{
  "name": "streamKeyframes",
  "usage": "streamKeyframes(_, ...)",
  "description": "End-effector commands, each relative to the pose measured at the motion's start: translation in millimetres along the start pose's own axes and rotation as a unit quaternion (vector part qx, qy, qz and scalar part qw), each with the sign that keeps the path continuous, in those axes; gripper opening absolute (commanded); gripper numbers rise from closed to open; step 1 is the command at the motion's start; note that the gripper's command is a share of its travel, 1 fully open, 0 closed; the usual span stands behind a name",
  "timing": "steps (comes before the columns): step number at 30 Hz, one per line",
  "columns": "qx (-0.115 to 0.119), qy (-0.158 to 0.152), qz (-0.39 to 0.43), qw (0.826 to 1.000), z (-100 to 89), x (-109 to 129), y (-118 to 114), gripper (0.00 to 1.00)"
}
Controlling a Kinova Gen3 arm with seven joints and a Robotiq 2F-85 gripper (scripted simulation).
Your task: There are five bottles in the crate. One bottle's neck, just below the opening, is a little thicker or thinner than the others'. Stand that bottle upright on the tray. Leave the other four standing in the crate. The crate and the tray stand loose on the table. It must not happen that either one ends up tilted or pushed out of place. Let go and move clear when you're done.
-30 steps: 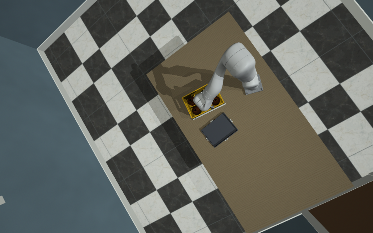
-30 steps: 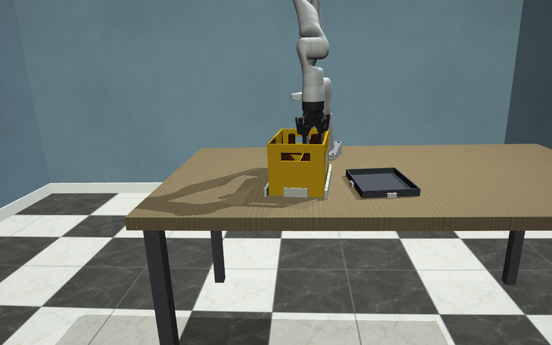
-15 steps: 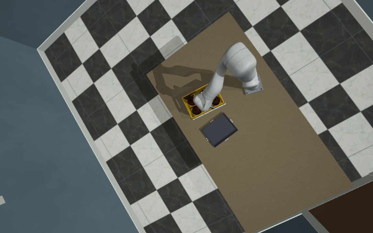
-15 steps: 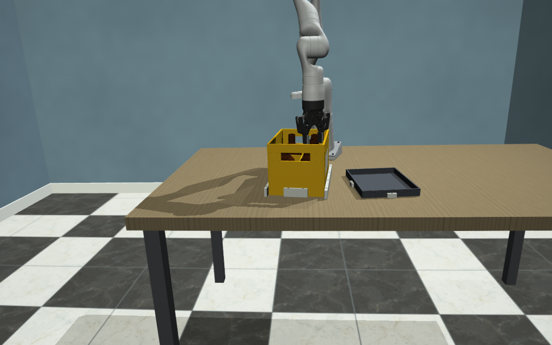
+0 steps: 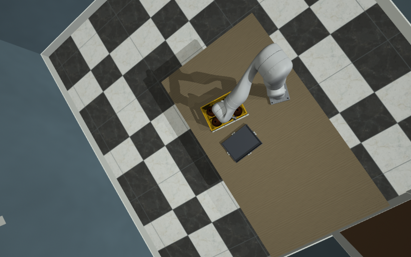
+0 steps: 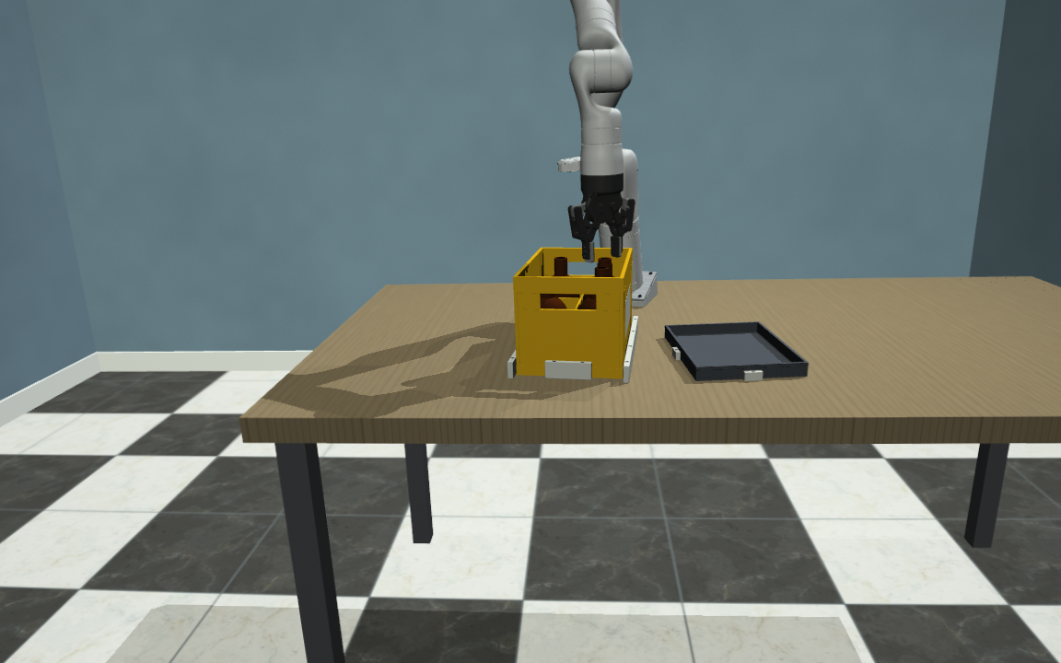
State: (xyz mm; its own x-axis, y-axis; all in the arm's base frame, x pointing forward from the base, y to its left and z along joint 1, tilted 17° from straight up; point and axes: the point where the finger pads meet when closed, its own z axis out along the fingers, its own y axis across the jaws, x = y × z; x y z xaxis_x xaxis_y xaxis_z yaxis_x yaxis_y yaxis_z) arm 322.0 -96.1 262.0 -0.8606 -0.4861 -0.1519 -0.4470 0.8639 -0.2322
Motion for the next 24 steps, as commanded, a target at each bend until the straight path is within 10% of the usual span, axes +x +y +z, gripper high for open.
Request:
streamKeyframes(1,0.01,-0.006,0.001,1.0,-14.3,-2.6,-4.0,0.64)
streamKeyframes(24,0.01,-0.006,0.001,1.0,-52.2,-2.2,-3.3,0.64)
